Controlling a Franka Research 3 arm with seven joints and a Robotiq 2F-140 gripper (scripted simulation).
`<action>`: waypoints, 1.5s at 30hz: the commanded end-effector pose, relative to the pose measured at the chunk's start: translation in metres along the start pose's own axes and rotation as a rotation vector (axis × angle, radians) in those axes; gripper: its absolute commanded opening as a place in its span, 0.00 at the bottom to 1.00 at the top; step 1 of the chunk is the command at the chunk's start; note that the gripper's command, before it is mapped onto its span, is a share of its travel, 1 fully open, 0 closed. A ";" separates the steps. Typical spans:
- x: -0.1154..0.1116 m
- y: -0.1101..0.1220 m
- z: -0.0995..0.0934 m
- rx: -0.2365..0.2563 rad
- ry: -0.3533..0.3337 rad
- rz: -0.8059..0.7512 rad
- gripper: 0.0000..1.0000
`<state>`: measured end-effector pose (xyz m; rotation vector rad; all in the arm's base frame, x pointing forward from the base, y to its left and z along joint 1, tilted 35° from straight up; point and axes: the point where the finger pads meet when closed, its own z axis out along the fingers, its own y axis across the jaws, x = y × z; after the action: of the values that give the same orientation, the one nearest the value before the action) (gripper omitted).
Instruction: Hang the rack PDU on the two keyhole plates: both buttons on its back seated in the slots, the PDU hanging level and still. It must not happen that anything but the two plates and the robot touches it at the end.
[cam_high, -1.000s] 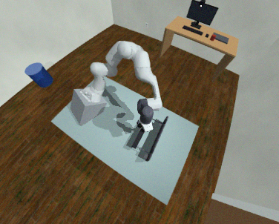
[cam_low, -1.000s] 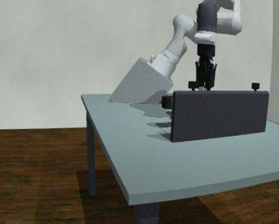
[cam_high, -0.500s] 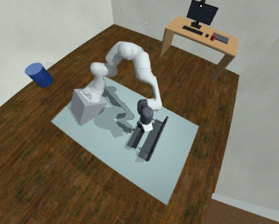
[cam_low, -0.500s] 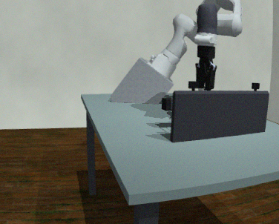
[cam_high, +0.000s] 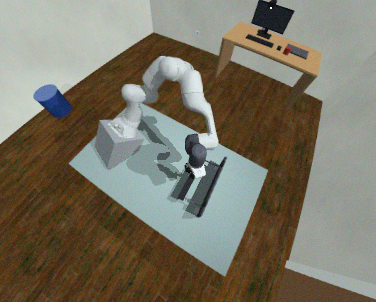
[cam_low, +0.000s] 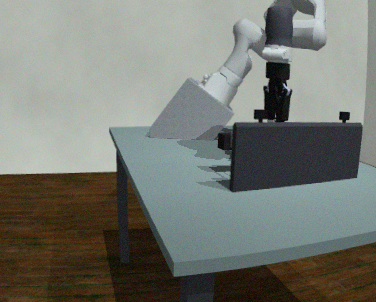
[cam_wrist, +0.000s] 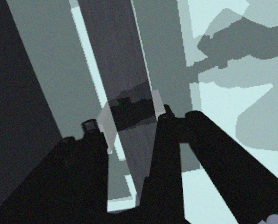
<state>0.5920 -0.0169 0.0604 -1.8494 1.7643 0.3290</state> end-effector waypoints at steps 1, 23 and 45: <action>0.001 -0.002 -0.001 0.005 0.003 -0.001 0.00; 0.001 -0.002 -0.001 0.005 0.003 -0.001 1.00; 0.001 -0.002 -0.001 0.005 0.003 -0.001 1.00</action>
<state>0.5922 -0.0169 0.0603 -1.8494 1.7645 0.3284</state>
